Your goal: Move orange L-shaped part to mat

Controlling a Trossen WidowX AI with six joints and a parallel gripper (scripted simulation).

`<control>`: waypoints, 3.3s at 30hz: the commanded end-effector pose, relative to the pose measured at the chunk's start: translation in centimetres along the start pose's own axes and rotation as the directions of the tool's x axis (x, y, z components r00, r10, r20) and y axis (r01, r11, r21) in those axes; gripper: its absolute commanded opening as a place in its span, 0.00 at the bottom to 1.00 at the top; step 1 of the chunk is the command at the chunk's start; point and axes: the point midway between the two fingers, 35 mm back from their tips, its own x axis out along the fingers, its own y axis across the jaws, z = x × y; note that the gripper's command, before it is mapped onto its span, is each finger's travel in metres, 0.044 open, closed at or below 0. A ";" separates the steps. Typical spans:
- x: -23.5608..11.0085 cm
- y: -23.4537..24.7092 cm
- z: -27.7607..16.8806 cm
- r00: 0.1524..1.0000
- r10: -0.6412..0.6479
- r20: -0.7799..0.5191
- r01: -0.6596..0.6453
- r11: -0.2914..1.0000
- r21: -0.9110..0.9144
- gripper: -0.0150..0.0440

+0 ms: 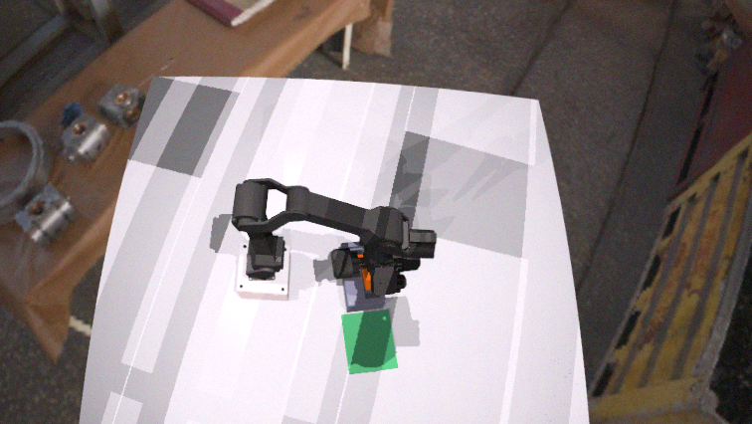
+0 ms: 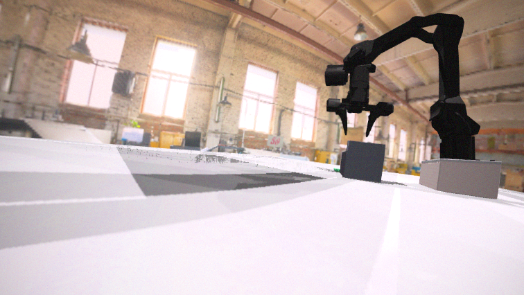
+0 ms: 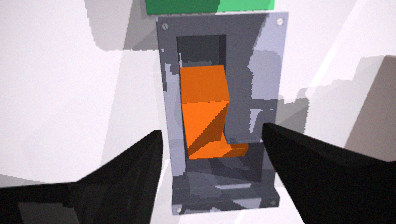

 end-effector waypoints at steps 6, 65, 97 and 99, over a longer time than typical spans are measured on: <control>1.2 0.1 0.0 1.000 0.004 -0.003 -0.004 1.000 0.008 0.73; 2.7 0.1 0.0 1.000 0.005 -0.002 -0.005 1.000 0.008 0.25; -2.5 0.1 0.0 1.000 0.005 -0.003 -0.005 1.000 0.008 0.25; -2.8 0.1 0.0 1.000 0.005 -0.003 -0.005 1.000 0.008 0.25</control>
